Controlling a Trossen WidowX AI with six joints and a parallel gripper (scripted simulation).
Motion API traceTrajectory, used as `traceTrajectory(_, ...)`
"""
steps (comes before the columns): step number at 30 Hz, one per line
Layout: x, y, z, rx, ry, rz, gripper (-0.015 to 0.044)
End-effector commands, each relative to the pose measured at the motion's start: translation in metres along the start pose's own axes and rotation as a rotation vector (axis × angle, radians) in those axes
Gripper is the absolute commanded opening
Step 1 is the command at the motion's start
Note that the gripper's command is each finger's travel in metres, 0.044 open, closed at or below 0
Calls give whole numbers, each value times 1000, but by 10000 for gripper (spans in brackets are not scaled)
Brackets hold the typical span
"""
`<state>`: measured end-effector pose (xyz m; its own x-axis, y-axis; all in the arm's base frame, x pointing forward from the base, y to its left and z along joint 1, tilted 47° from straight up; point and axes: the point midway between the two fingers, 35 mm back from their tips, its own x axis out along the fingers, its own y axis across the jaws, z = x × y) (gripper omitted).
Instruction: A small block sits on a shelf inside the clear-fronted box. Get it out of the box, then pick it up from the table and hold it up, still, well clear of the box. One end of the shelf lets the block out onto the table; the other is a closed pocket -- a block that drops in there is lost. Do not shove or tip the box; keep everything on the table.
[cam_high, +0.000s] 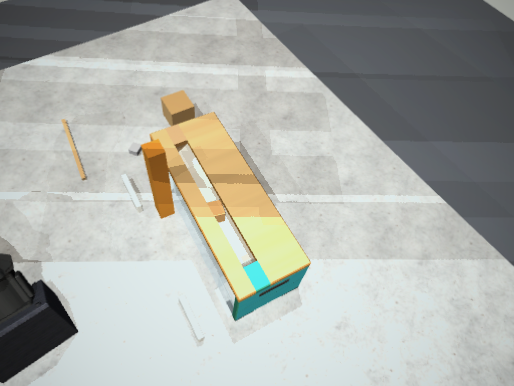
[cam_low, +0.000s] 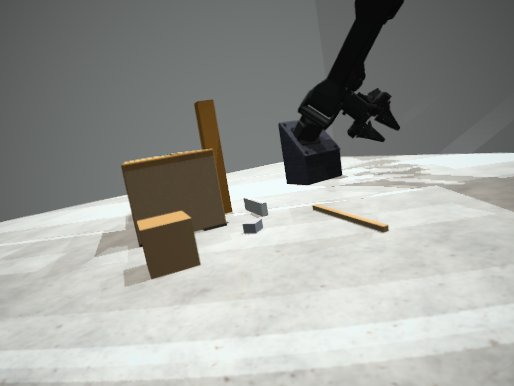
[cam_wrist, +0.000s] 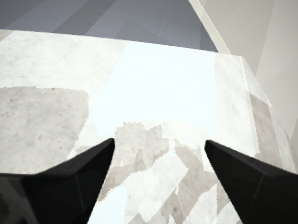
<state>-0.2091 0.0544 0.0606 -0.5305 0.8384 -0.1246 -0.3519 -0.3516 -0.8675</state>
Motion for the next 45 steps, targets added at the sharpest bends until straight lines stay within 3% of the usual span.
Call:
traceTrajectory(1, 0, 1, 1, 1, -2, 4, 400)
traceTrajectory(10, -50, 54, 54, 41, -154, 321, 400)
traceTrajectory(23, -205, 117, 91, -11, -295, 899, 400)
traceTrajectory(37, -382, 108, 30, -261, -264, 1396, 400)
traceTrajectory(45, -454, 71, -35, -461, -197, 1576, 400)
